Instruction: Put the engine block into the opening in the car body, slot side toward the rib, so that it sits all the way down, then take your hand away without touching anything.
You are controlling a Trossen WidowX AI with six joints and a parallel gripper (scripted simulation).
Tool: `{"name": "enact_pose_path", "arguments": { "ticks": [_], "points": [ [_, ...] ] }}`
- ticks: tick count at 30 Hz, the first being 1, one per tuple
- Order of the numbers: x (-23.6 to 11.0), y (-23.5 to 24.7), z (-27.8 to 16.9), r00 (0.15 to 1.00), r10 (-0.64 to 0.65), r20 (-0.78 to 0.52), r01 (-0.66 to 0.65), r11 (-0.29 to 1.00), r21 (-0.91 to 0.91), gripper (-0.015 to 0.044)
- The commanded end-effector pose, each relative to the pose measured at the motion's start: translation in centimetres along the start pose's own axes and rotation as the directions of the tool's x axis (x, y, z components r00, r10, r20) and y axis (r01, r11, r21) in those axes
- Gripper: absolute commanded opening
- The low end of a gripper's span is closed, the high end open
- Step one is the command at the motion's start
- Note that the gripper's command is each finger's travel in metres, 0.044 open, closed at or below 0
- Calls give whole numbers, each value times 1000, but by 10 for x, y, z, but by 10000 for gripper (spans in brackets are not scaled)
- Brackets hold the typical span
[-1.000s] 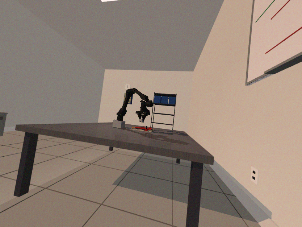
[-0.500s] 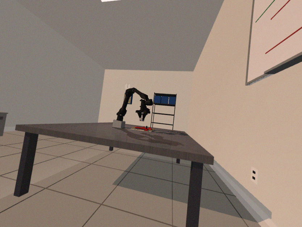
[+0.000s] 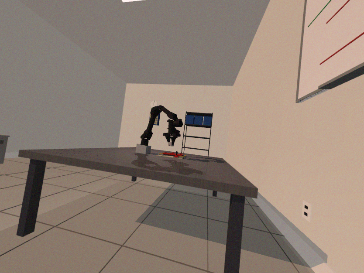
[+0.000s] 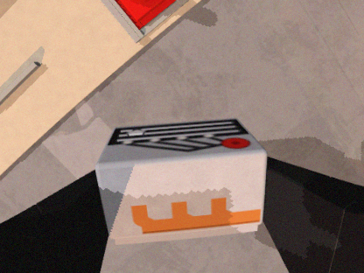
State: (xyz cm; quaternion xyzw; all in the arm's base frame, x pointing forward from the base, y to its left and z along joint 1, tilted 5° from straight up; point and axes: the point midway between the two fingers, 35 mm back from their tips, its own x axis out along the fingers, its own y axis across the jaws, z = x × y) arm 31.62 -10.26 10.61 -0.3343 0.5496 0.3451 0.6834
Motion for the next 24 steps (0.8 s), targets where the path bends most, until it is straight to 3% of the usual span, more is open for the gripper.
{"name": "enact_pose_path", "arguments": {
  "ticks": [1,16,24],
  "points": [
    [2,2,-5,995,8,97,-8,1000,-1,0],
    [7,2,-21,839,8,544,-5,1000,-7,0],
    [7,1,-23,814,-1,580,3,1000,-2,0]
  ]
}}
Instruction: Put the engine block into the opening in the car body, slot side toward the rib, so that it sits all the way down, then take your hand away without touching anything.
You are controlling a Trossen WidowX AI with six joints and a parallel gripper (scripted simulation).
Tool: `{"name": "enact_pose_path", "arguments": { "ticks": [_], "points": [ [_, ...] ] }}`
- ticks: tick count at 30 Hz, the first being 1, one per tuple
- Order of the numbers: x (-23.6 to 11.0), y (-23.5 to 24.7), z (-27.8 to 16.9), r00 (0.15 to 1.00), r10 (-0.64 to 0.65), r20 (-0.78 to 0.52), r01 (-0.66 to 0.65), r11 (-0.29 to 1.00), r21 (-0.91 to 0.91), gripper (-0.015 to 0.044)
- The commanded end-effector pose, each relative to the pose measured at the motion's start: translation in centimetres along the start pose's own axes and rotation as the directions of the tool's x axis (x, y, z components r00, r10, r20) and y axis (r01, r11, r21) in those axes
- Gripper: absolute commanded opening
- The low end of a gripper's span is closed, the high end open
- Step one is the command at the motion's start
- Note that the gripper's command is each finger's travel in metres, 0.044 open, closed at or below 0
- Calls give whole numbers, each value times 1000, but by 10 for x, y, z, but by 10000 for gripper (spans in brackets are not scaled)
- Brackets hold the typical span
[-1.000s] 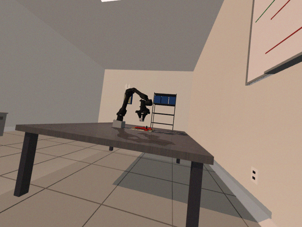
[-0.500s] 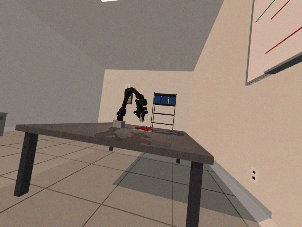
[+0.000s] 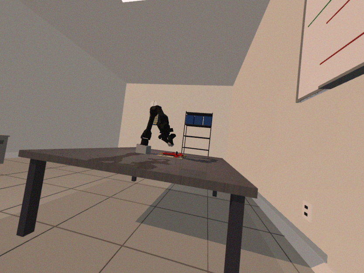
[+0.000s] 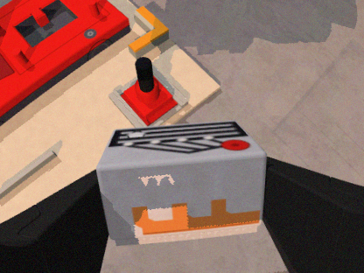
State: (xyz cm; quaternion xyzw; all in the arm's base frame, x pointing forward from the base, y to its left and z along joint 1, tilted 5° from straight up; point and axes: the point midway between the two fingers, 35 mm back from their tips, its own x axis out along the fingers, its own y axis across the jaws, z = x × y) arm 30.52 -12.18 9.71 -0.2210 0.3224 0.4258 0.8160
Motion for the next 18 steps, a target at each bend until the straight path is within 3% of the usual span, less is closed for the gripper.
{"name": "enact_pose_path", "arguments": {
  "ticks": [1,10,18],
  "points": [
    [2,2,0,1000,6,22,-6,1000,1,0],
    [8,1,-11,988,7,153,-7,1000,1,0],
    [19,1,-21,987,6,159,-6,1000,1,0]
  ]
}}
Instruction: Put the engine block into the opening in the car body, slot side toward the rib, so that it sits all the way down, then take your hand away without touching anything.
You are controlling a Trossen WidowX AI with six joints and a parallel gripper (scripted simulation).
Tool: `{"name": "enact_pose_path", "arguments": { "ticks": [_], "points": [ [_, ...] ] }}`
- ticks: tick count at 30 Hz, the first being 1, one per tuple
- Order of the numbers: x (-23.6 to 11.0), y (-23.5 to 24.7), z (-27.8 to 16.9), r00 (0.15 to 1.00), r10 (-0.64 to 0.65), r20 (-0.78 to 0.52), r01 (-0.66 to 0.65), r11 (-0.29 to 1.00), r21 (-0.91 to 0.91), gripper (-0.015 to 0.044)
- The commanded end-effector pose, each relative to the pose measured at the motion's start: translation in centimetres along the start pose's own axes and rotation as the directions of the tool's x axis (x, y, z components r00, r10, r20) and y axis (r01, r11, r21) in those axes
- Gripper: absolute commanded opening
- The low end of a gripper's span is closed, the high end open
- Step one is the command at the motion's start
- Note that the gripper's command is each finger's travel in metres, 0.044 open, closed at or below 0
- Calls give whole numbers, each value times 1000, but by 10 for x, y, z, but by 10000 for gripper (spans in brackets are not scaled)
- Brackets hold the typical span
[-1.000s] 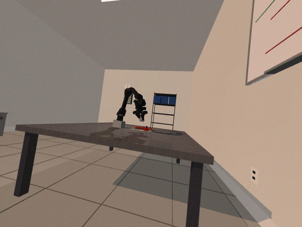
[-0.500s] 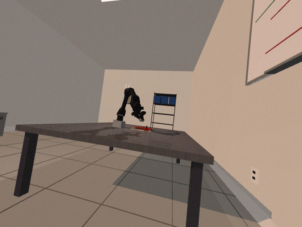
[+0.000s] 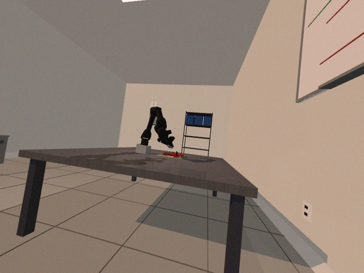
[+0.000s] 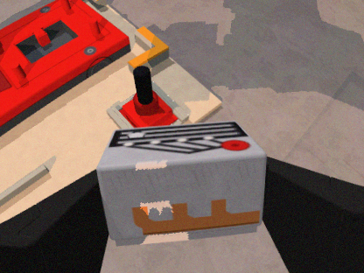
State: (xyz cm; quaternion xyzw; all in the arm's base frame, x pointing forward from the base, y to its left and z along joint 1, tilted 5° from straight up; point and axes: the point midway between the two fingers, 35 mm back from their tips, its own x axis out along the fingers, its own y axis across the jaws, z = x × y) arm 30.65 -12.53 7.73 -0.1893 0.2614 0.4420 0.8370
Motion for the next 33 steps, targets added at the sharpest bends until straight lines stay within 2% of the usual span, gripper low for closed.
{"name": "enact_pose_path", "arguments": {
  "ticks": [1,33],
  "points": [
    [6,2,-7,1000,4,12,-4,1000,3,0],
    [36,2,-41,1000,4,13,-4,1000,4,0]
  ]
}}
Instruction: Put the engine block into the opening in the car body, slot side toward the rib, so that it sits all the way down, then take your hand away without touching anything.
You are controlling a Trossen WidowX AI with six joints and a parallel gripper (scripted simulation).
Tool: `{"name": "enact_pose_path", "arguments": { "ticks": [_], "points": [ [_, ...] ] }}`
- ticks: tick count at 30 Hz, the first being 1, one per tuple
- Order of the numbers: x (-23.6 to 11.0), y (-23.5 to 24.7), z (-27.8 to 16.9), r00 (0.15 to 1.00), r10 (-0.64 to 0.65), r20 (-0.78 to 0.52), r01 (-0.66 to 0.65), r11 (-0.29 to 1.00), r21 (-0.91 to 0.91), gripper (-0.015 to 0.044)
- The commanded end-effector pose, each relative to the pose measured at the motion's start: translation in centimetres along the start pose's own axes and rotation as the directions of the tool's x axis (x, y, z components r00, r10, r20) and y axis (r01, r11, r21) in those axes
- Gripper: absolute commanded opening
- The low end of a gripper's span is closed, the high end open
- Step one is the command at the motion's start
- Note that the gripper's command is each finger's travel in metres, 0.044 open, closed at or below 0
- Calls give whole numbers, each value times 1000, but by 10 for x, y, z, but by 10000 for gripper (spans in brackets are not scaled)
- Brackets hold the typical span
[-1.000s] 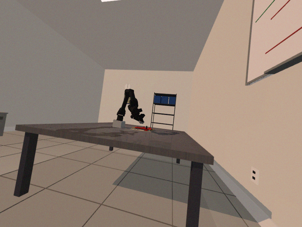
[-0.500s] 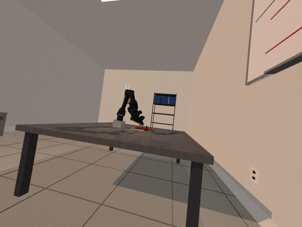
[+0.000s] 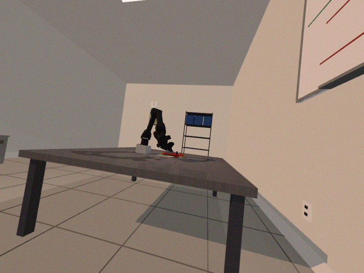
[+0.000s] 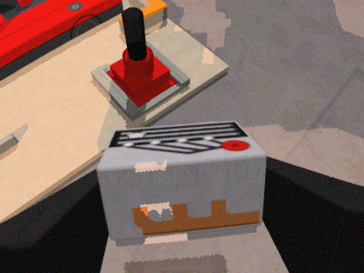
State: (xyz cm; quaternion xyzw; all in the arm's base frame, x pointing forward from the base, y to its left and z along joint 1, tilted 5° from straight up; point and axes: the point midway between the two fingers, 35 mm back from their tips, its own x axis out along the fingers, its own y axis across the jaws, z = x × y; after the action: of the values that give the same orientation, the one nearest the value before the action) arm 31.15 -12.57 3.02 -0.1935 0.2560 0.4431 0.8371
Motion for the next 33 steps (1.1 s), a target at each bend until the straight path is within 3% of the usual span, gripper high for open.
{"name": "enact_pose_path", "arguments": {
  "ticks": [1,31,33],
  "points": [
    [6,3,-6,1000,6,7,-6,1000,16,0],
    [29,2,-33,1000,6,7,-6,1000,16,0],
    [28,2,-32,1000,0,11,0,1000,8,53]
  ]
}}
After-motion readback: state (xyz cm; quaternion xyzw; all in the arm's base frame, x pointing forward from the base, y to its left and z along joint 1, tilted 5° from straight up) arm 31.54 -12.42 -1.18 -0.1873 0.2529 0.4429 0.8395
